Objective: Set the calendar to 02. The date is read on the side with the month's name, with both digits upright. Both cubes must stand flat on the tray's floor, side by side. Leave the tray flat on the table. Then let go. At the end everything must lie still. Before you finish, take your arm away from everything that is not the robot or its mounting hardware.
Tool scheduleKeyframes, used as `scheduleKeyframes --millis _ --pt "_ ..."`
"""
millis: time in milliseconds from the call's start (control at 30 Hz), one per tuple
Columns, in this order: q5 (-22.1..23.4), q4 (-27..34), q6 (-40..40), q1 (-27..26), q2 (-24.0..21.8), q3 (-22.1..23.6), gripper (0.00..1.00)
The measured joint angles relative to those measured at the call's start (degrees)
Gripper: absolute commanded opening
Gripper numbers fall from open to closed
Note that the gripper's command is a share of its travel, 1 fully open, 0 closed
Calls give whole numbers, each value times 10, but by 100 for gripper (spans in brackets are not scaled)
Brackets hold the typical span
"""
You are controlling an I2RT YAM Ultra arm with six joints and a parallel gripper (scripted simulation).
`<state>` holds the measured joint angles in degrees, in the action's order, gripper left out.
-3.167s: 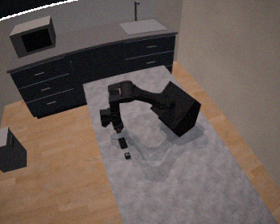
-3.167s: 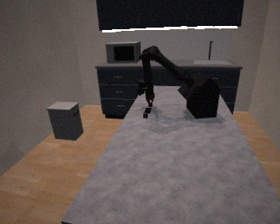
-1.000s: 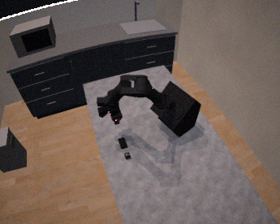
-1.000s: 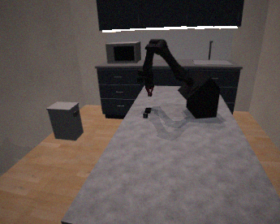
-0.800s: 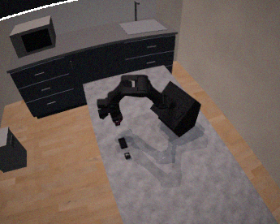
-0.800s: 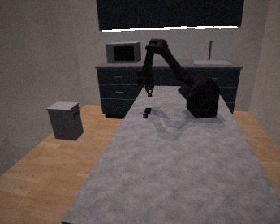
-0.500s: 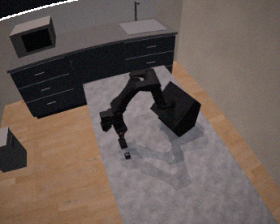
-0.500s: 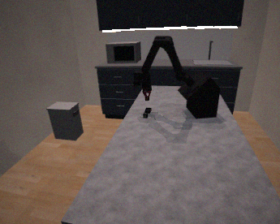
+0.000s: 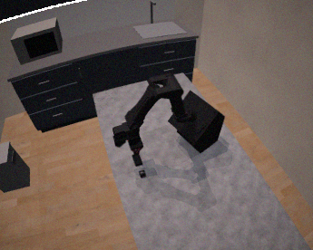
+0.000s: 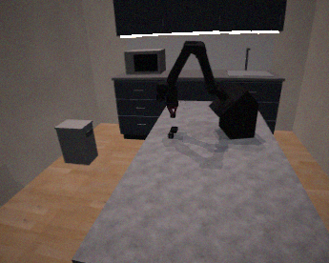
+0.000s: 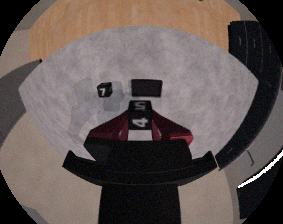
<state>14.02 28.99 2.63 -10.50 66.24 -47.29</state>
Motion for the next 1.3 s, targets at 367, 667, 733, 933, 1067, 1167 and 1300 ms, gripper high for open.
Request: scheduleKeyframes --millis 367,667,733,933,1067,1167,1300 --pt "-6 -14 7 8 19 6 27" --pt "-13 -59 16 22 60 15 27" --pt "-16 -72 18 25 75 17 27" --pt "-22 -111 25 34 111 19 27" --pt "-25 -127 28 36 119 19 27" --pt "-26 -139 30 37 126 19 27" --pt "-27 -145 31 37 129 19 27"
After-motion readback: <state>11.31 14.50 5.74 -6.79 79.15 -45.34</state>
